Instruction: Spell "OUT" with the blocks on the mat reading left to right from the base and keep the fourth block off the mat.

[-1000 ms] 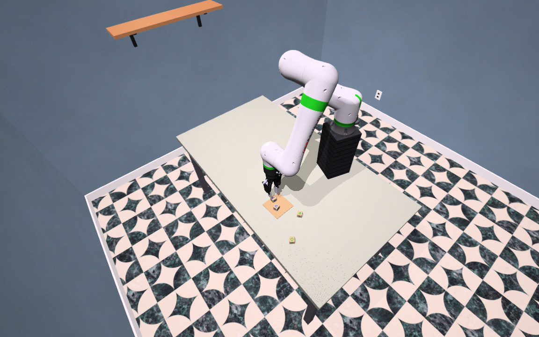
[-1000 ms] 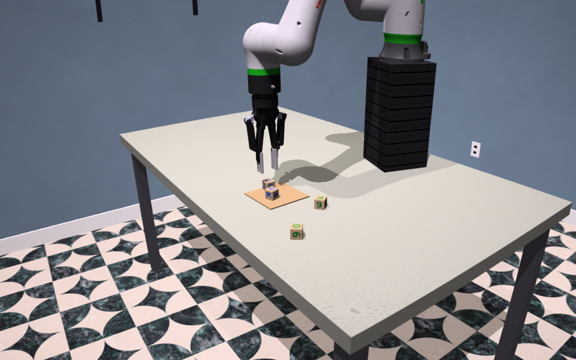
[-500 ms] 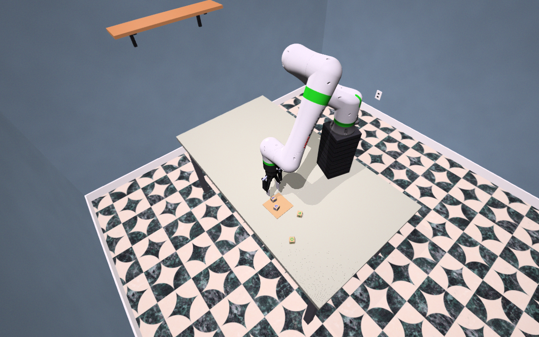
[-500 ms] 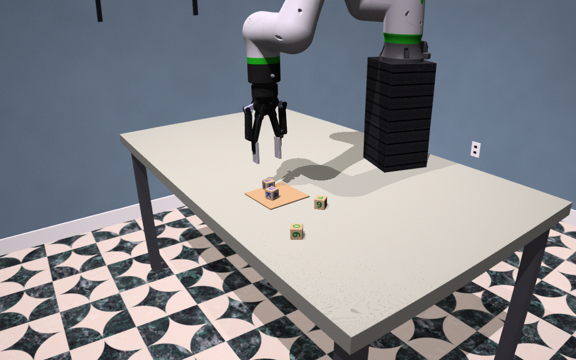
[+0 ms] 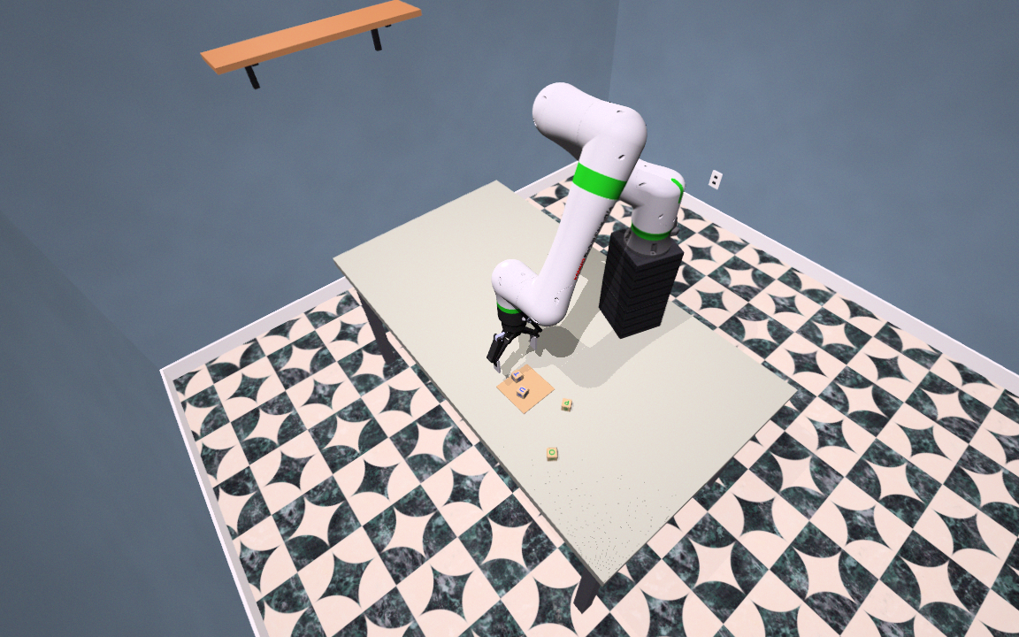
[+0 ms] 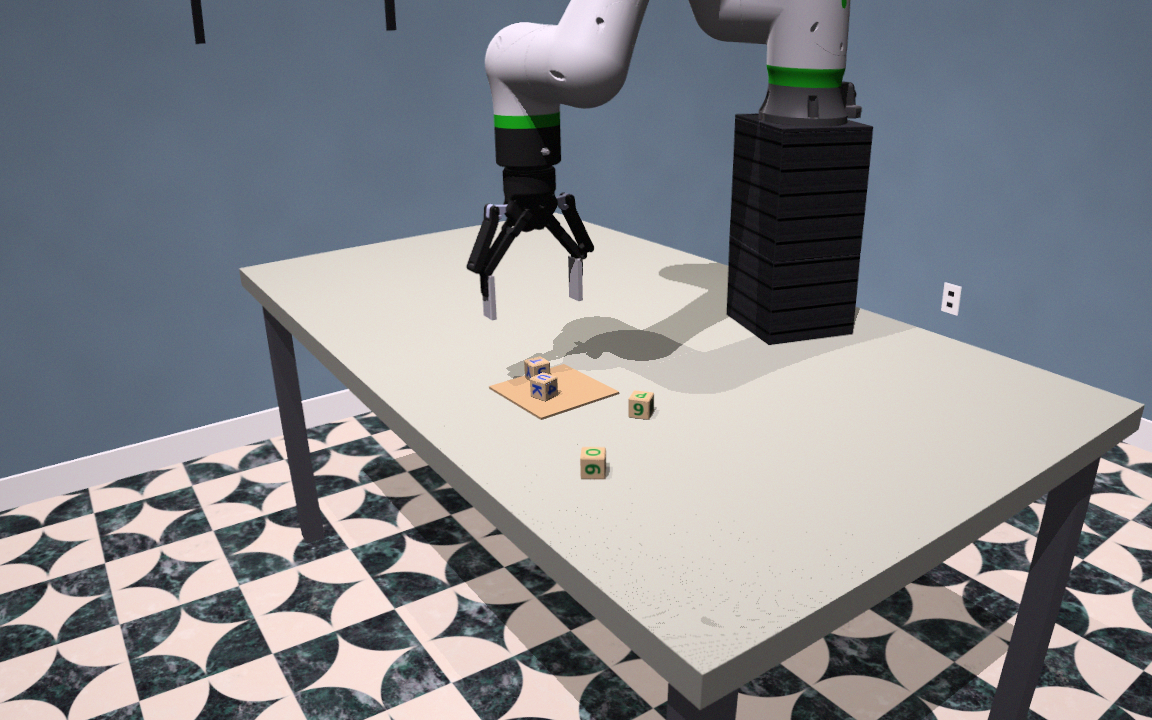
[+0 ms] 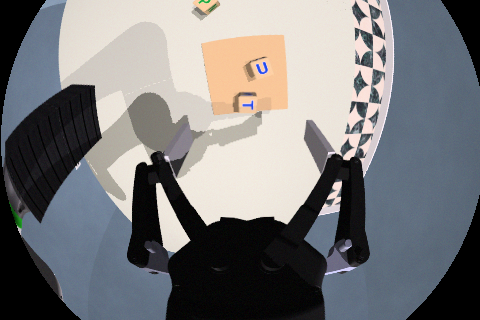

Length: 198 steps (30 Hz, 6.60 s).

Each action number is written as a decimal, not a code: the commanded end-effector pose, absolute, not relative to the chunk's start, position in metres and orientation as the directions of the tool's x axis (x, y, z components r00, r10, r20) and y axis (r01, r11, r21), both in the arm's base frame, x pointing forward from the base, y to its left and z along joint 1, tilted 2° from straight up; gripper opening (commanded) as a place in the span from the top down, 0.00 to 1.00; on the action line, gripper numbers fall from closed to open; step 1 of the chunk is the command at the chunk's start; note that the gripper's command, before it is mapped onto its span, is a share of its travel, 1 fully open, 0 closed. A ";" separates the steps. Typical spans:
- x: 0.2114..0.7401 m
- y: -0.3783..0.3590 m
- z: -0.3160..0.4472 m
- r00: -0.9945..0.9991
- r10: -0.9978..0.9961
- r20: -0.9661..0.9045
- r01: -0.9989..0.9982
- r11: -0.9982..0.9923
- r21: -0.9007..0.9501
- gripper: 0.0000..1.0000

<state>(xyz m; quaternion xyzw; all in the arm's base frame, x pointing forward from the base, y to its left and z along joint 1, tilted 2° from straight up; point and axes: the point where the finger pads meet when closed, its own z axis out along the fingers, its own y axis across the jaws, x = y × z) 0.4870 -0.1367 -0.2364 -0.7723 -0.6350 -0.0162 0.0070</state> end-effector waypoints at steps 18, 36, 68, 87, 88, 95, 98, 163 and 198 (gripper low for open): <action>0.495 -0.125 -0.236 -0.199 0.980 0.027 0.980 0.199 0.022 0.00; 0.505 -0.110 -0.236 -0.654 0.757 0.012 0.757 0.653 0.033 0.00; 0.522 -0.082 -0.235 -0.999 -0.044 -0.018 -0.045 0.999 0.030 0.00; 0.523 -0.079 -0.235 -0.993 -0.119 -0.020 -0.120 0.992 0.028 0.63; 0.523 -0.079 -0.235 -0.993 -0.119 -0.020 -0.120 0.992 0.028 0.63; 0.523 -0.079 -0.235 -0.993 -0.119 -0.020 -0.120 0.992 0.028 0.63; 0.523 -0.079 -0.235 -0.993 -0.119 -0.020 -0.120 0.992 0.028 0.63; 0.524 -0.078 -0.283 -0.993 -0.120 -0.020 -0.120 0.992 0.029 0.63; 0.524 -0.078 -0.301 -0.993 -0.120 -0.020 -0.120 0.992 0.029 0.63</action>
